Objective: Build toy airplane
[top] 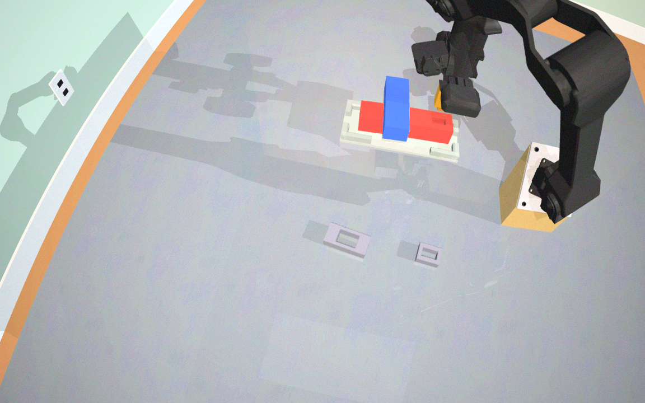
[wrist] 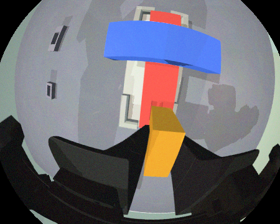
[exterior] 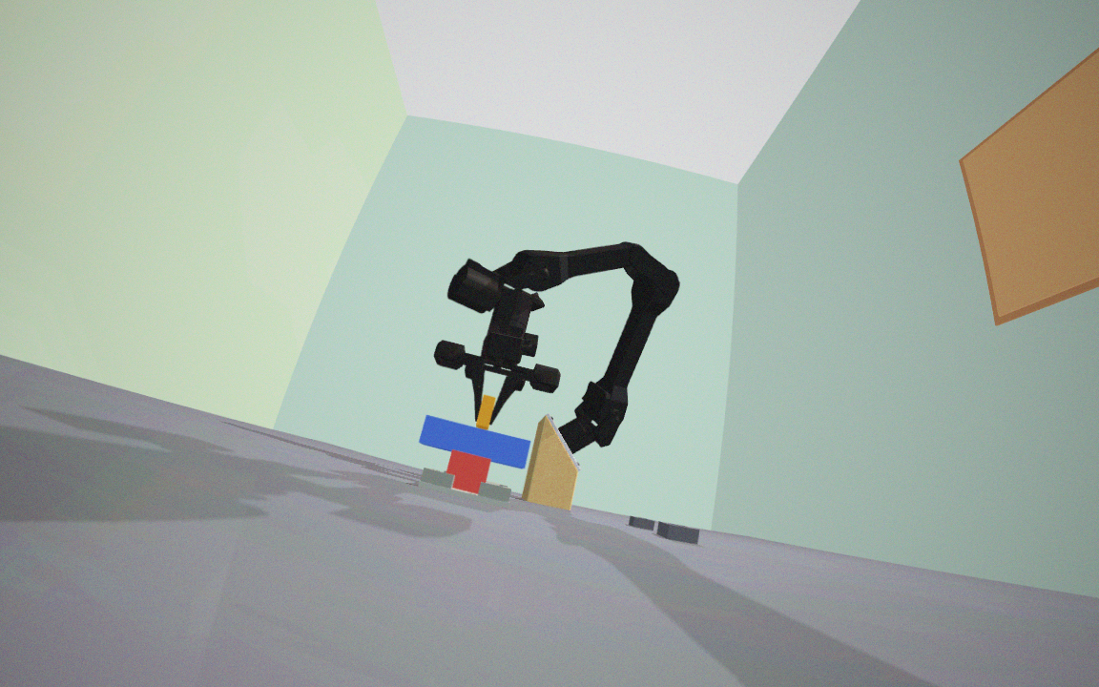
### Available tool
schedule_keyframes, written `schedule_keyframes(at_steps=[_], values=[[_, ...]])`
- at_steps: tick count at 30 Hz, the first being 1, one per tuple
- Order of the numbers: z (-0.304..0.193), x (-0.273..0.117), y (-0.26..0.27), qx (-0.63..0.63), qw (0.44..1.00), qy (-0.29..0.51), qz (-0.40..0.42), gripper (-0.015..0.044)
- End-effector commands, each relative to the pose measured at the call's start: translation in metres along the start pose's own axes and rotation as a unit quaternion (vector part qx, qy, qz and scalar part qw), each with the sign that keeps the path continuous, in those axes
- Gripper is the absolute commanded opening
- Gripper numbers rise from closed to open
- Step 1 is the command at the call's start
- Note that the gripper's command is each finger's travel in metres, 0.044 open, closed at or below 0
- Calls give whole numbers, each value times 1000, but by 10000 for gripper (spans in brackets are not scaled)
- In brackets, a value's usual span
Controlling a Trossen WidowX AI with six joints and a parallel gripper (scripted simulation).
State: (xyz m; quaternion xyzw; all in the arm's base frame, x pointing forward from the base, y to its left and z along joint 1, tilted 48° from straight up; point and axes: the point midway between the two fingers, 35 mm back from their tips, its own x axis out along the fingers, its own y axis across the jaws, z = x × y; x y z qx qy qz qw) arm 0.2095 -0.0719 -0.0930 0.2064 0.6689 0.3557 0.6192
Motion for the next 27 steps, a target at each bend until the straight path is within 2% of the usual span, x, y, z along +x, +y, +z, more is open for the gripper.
schedule_keyframes(at_steps=[1, 14, 27], values=[[0, 0, -1, -4, 1000, 1, -2, 66], [0, 0, -2, -4, 1000, 1, -2, 66], [0, 21, -2, -4, 1000, 1, -2, 66]])
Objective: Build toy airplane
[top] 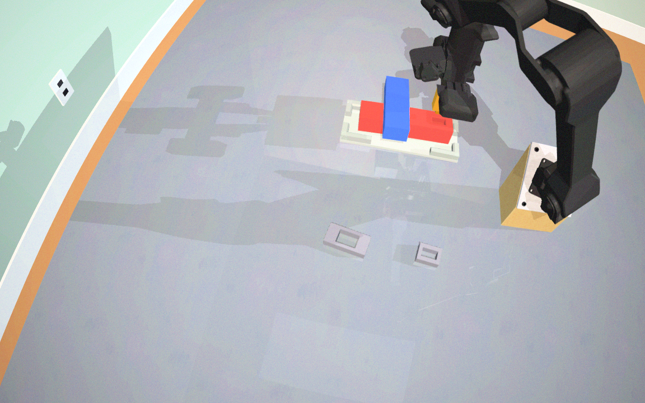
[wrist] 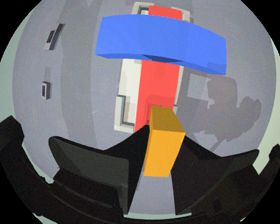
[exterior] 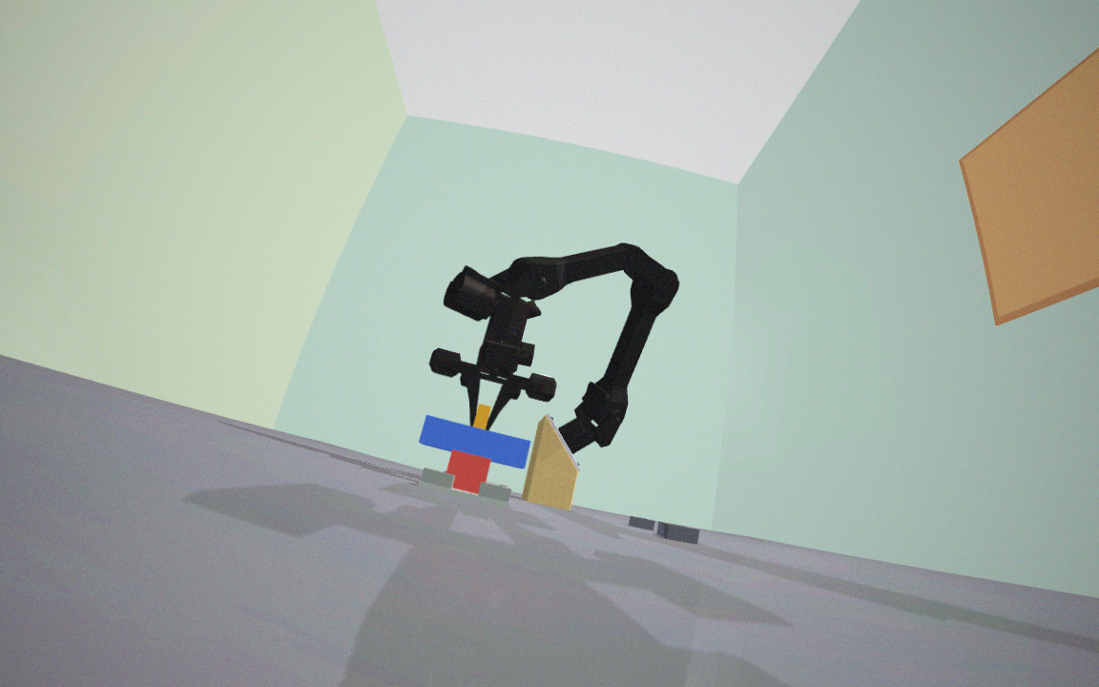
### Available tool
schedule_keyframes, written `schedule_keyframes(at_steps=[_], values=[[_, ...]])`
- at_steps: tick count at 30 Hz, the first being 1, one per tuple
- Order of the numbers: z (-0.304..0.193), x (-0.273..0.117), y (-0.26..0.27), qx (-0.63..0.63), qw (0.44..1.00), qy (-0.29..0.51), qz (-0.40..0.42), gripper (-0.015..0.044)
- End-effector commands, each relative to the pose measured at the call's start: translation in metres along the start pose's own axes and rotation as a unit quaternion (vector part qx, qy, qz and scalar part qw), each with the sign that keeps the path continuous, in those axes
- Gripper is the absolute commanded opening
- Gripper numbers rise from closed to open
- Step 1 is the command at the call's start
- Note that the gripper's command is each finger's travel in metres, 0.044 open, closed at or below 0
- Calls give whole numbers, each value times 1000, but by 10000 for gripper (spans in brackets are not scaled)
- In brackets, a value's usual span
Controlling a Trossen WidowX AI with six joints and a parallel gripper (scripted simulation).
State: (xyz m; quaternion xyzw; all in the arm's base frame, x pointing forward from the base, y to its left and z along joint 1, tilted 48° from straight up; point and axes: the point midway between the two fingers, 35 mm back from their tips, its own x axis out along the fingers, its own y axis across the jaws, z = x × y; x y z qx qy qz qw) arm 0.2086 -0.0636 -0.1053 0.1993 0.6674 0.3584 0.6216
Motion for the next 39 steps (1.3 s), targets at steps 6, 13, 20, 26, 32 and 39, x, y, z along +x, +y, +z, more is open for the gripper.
schedule_keyframes(at_steps=[6, 13, 20, 26, 32, 39], values=[[-1, 16, 1, 3, 1000, 0, 2, 66], [-1, 26, 2, 3, 1000, 0, 3, 66], [-1, 24, 1, 0, 1000, 1, 2, 65], [-1, 24, 1, 0, 1000, 1, 2, 0], [-1, 24, 1, 0, 1000, 1, 2, 131], [-1, 24, 1, 0, 1000, 1, 2, 260]])
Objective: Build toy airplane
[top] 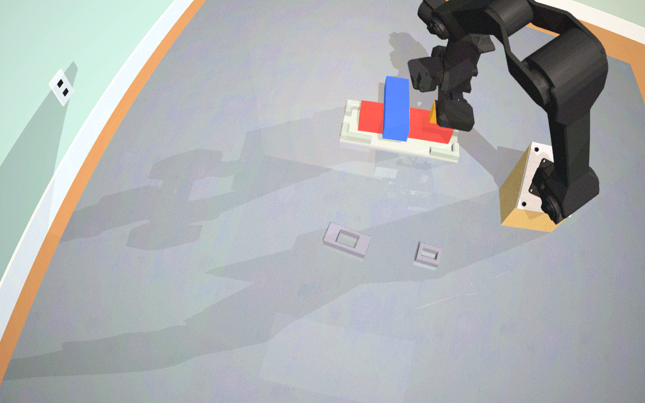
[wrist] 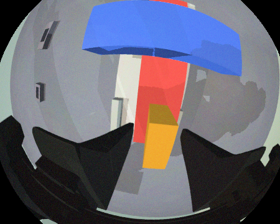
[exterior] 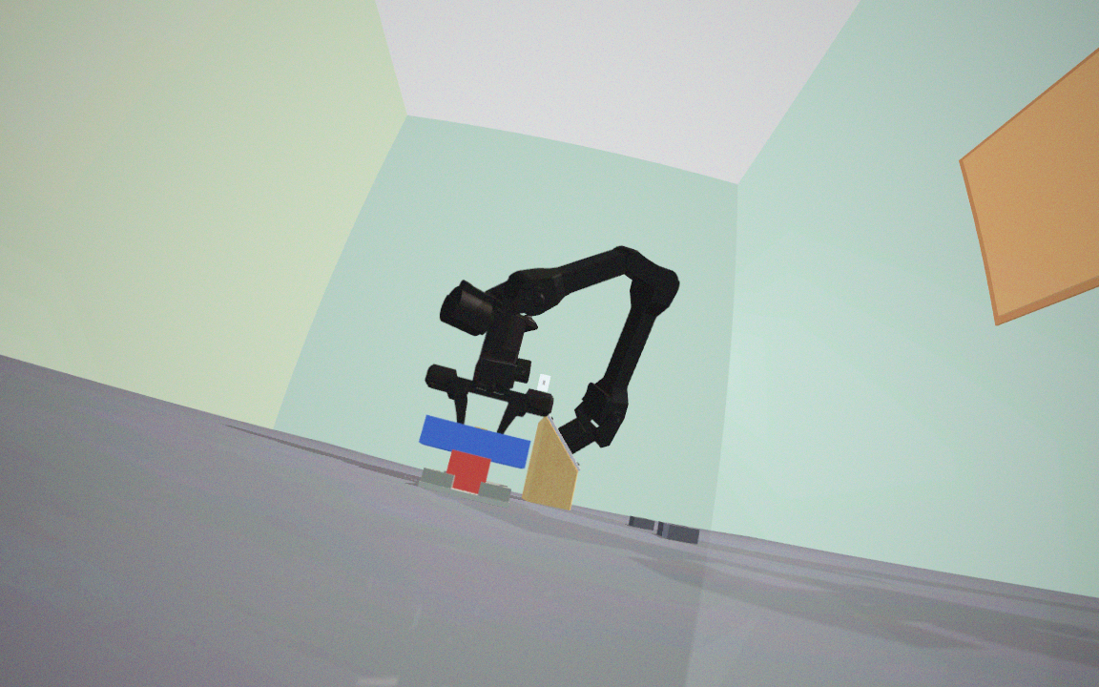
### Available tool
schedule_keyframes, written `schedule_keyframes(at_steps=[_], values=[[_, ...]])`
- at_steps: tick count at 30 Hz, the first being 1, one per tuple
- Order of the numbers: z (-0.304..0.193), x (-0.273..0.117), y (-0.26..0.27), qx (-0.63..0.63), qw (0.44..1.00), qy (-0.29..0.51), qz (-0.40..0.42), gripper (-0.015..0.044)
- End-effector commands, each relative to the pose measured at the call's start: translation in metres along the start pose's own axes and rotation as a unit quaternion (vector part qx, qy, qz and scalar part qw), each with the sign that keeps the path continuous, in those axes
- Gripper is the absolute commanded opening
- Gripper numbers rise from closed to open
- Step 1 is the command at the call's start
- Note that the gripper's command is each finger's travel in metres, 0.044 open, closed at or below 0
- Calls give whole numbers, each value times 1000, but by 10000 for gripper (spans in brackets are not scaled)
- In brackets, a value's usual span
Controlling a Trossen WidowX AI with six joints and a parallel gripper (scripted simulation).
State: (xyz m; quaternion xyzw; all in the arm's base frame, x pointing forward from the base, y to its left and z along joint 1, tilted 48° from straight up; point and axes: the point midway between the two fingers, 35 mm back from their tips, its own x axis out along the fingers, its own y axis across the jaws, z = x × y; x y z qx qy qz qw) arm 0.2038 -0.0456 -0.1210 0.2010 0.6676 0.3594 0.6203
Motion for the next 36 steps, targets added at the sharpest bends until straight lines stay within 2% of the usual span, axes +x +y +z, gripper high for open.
schedule_keyframes(at_steps=[1, 6, 11, 13, 36], values=[[0, 0, 0, -1, 1000, 0, 0, 260], [1, -3, -1, 0, 1000, 0, -1, 260], [1, -79, -2, 3, 1000, 0, -1, 260], [0, -92, -1, 3, 1000, 0, -1, 260], [4, -92, -5, 3, 1000, 0, -1, 260]])
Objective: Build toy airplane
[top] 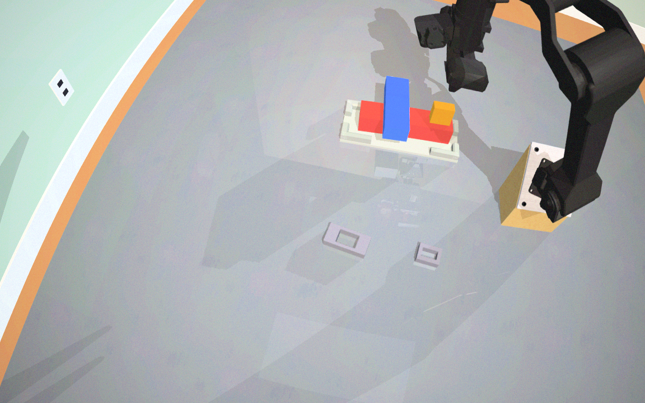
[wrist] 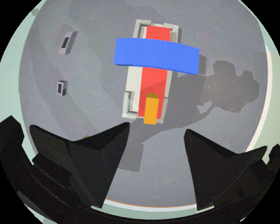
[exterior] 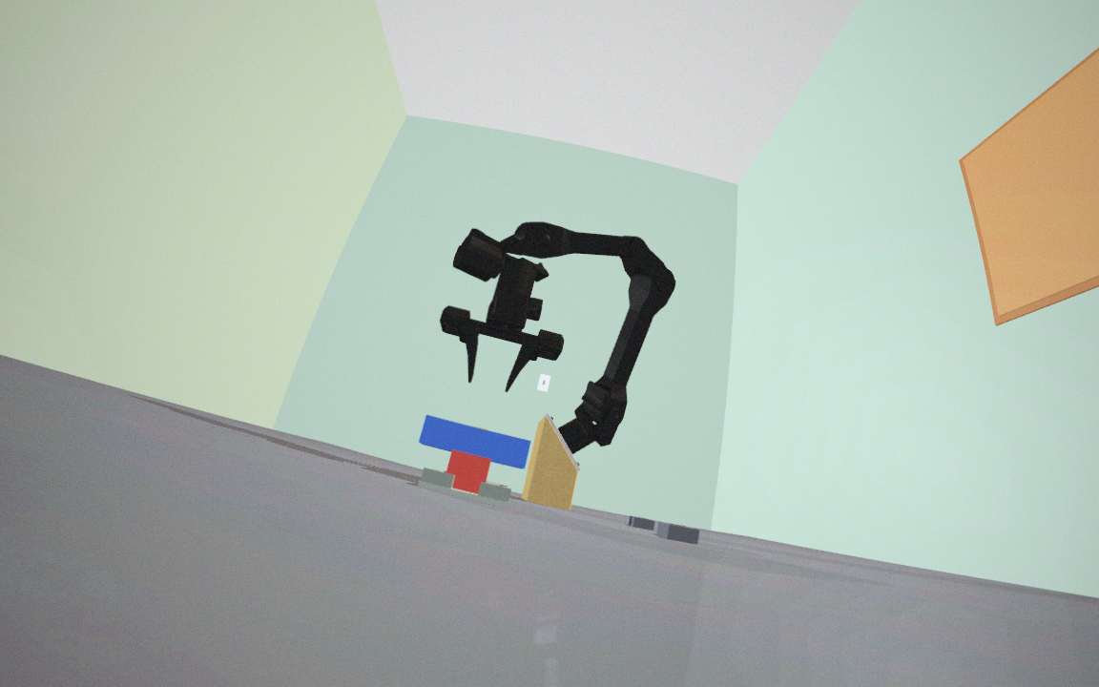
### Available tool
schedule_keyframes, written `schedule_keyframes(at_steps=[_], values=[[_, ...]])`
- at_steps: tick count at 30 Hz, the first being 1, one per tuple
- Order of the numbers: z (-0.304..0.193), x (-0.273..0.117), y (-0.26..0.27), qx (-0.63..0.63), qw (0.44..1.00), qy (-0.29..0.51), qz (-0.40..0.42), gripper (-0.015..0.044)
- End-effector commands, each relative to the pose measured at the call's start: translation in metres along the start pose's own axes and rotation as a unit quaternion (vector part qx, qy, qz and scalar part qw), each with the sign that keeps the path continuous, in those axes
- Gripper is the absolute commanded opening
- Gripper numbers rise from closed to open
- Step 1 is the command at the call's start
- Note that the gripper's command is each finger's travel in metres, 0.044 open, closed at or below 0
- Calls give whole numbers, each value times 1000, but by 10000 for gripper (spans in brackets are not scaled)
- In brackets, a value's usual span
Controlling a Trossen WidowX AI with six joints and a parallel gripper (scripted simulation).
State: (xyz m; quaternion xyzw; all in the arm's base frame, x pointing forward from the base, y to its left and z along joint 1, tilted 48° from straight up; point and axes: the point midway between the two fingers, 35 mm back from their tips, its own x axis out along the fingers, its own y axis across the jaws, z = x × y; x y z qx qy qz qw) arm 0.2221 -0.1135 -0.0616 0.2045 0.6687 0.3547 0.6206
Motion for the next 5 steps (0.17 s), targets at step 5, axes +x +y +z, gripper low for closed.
schedule_keyframes(at_steps=[5], values=[[0, 0, 0, -3, 1000, 2, 0, 260]])
